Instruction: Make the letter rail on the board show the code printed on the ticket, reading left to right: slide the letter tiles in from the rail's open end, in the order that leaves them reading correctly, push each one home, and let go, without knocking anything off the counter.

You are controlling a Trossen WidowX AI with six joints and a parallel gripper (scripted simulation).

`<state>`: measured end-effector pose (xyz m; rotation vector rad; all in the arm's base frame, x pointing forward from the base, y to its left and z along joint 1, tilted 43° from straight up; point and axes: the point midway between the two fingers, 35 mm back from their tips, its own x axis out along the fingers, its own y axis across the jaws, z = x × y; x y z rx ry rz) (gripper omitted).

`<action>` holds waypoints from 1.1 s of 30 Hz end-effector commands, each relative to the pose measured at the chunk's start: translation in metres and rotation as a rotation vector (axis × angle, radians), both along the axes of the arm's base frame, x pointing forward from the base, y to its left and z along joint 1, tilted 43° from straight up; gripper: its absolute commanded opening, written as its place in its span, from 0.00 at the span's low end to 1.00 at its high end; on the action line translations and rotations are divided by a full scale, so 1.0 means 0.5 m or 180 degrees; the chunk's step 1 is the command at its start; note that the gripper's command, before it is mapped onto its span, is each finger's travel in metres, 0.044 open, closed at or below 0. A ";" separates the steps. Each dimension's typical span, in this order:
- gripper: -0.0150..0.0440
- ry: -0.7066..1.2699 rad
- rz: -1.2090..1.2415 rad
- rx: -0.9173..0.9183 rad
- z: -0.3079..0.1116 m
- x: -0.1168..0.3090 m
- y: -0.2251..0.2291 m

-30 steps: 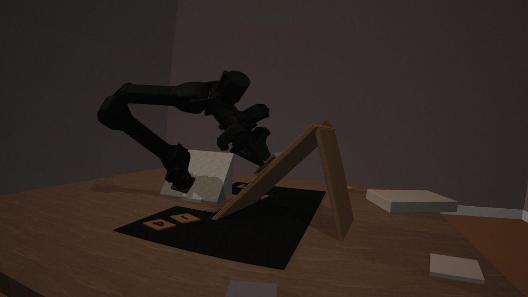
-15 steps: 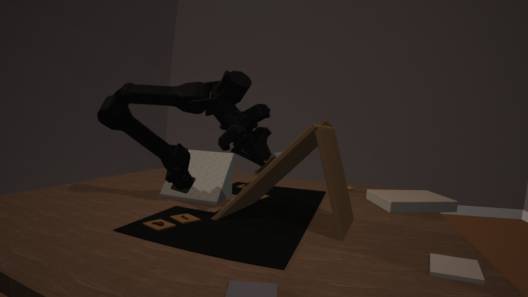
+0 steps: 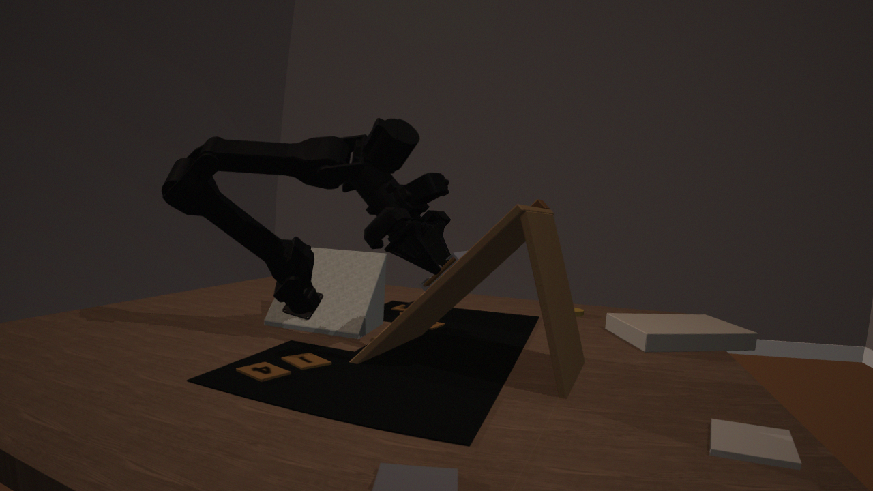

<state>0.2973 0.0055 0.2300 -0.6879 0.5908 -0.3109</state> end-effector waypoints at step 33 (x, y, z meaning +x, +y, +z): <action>0.25 -0.0016 -0.0012 0.0014 -0.036 0.005 0.041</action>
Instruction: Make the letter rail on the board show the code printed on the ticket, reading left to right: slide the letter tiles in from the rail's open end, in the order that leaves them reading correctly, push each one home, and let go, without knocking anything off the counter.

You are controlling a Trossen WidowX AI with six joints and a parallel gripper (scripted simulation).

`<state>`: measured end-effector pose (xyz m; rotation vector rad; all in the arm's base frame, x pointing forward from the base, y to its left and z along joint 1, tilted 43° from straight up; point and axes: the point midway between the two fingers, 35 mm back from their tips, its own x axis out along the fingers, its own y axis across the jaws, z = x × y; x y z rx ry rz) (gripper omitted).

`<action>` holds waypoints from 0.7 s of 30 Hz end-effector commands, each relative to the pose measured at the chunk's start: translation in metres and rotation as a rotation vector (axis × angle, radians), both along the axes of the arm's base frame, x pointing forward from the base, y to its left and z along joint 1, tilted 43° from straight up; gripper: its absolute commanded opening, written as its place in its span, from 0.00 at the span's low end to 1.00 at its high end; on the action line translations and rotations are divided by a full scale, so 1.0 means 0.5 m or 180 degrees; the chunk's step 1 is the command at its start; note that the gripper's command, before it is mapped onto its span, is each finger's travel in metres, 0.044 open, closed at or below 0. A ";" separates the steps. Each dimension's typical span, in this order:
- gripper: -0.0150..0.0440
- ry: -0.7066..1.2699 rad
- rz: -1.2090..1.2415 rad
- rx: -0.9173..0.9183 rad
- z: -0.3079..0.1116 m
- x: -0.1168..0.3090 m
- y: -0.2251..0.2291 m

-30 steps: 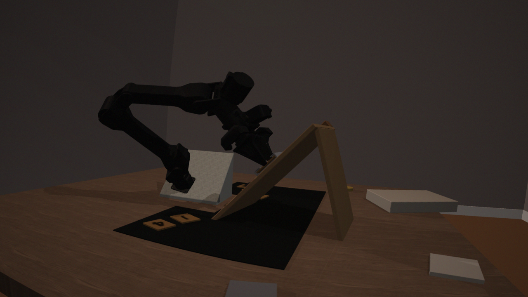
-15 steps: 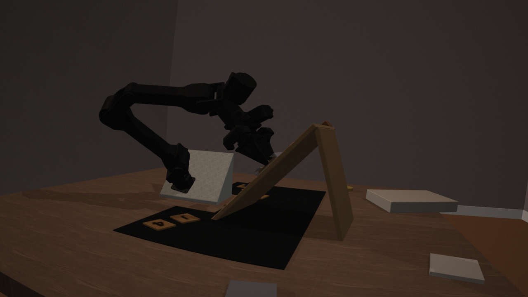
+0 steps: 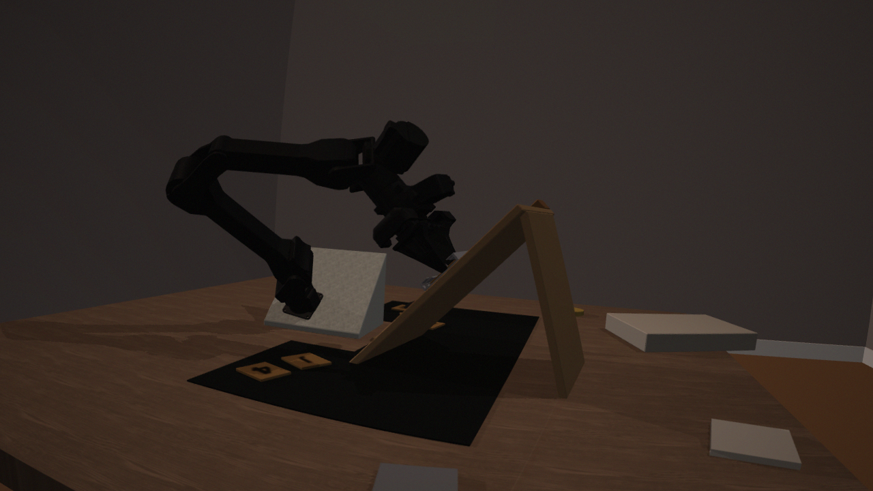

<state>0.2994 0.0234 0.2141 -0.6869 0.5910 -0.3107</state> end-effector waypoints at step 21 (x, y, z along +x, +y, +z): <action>0.25 -0.0016 -0.0012 0.0013 -0.028 0.004 0.031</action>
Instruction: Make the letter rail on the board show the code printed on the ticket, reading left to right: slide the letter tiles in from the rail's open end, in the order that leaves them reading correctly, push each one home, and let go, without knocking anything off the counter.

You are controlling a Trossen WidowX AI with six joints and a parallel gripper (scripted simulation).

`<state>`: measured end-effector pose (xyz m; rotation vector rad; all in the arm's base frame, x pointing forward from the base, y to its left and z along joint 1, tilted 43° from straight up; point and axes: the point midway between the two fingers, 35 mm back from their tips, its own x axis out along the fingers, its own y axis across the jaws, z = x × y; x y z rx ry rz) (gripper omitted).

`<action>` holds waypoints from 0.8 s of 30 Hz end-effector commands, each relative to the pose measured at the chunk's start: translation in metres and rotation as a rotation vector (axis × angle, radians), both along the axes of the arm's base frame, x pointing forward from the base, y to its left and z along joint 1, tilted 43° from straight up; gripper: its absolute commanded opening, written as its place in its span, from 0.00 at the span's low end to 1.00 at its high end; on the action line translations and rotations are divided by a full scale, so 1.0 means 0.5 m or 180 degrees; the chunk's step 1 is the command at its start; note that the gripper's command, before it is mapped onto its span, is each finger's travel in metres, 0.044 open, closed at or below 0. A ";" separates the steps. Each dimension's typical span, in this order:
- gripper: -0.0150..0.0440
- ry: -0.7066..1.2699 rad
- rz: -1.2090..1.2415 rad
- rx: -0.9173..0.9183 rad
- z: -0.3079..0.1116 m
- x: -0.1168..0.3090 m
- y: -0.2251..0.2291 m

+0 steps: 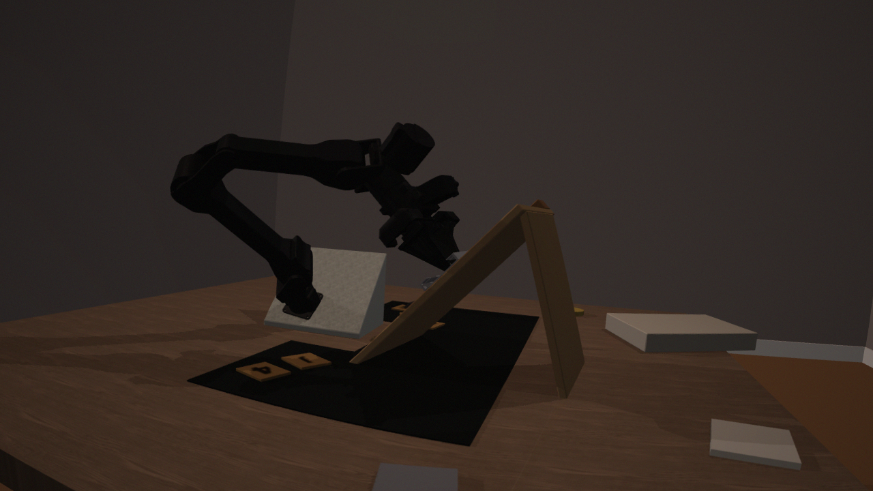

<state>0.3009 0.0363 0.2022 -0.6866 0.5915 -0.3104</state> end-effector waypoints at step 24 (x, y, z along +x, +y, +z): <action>0.25 -0.0018 -0.0012 0.0014 -0.029 0.004 0.033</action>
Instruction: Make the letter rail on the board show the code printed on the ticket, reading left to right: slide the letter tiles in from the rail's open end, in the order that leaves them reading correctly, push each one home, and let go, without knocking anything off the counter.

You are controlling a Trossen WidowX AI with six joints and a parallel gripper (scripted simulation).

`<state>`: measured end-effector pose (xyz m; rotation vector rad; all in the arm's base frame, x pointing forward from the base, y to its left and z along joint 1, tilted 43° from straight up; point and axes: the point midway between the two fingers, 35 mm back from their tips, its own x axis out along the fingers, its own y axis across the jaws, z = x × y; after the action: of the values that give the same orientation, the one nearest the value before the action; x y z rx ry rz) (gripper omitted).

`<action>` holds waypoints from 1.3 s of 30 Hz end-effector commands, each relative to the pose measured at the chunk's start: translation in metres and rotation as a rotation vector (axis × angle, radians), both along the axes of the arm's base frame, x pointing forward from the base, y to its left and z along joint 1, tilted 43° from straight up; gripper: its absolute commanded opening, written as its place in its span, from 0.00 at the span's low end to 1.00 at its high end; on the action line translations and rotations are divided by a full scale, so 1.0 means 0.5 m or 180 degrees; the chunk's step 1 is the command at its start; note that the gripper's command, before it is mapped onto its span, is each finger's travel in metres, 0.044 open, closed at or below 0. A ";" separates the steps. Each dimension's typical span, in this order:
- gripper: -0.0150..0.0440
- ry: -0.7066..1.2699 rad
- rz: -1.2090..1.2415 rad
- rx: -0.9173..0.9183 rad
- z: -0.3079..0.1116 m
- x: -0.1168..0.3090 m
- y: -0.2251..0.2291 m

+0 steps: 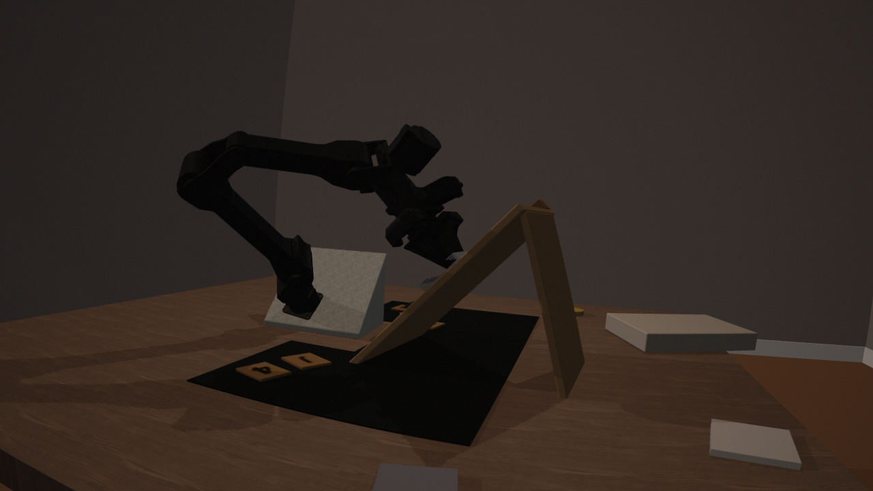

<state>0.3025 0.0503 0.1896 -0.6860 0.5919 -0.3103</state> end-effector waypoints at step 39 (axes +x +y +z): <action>0.25 -0.0019 -0.0011 0.0015 -0.039 0.005 0.044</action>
<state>0.3045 0.0702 0.1713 -0.6859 0.5930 -0.3098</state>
